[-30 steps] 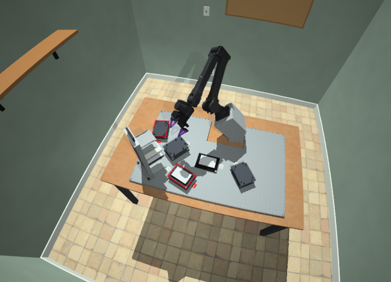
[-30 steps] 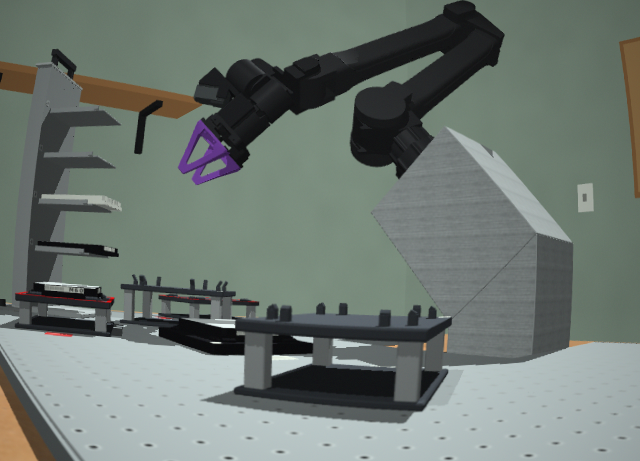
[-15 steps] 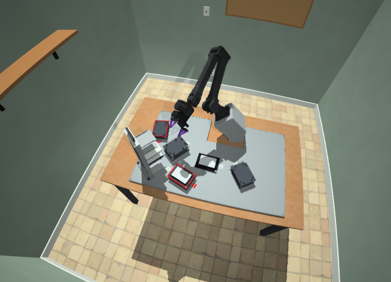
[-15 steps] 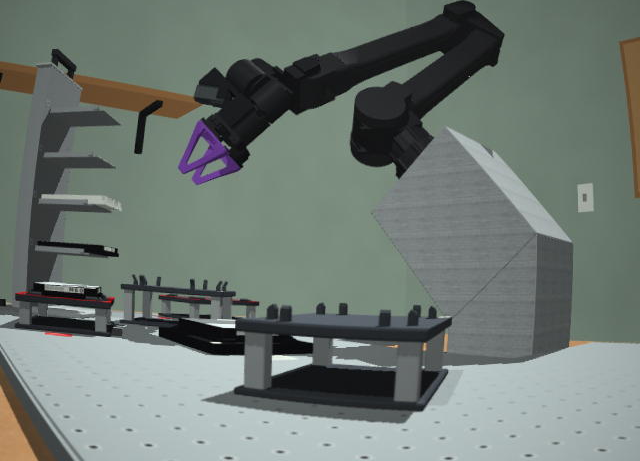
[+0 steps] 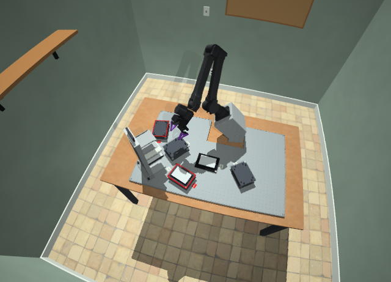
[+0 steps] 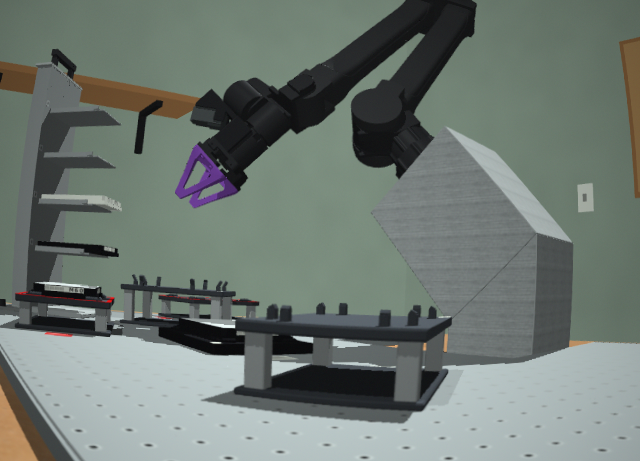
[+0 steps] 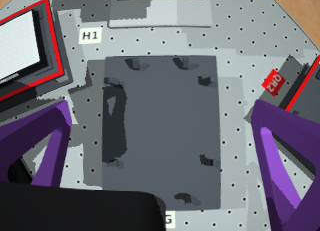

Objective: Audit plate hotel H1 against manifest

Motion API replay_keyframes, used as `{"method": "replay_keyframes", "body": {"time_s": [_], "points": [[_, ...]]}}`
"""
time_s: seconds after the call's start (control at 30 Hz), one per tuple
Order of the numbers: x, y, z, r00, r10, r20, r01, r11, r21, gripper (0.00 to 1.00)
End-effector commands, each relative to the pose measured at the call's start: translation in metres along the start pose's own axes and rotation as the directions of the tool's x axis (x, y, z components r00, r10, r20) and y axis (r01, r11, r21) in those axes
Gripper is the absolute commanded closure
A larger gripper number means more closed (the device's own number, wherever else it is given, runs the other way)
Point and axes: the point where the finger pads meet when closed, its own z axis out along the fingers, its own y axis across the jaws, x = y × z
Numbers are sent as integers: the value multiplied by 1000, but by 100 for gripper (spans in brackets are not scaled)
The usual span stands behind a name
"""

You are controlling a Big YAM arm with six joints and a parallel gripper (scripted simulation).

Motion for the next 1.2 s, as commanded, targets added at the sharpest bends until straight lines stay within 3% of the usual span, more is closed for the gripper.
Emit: {"method": "replay_keyframes", "body": {"time_s": [0.0, 0.13, 0.2, 1.17], "points": [[3, -3, 4, 1000, -14, 13, 14, 1000, 15, 0], [1, 3, 7, 1000, -17, 21, 17, 1000, -1, 0], [-23, -6, 13, 998, -8, 56, 7, 1000, 15, 0], [-45, -5, 37, 999, 0, 54, -1, 1000, 15, 0]]}}
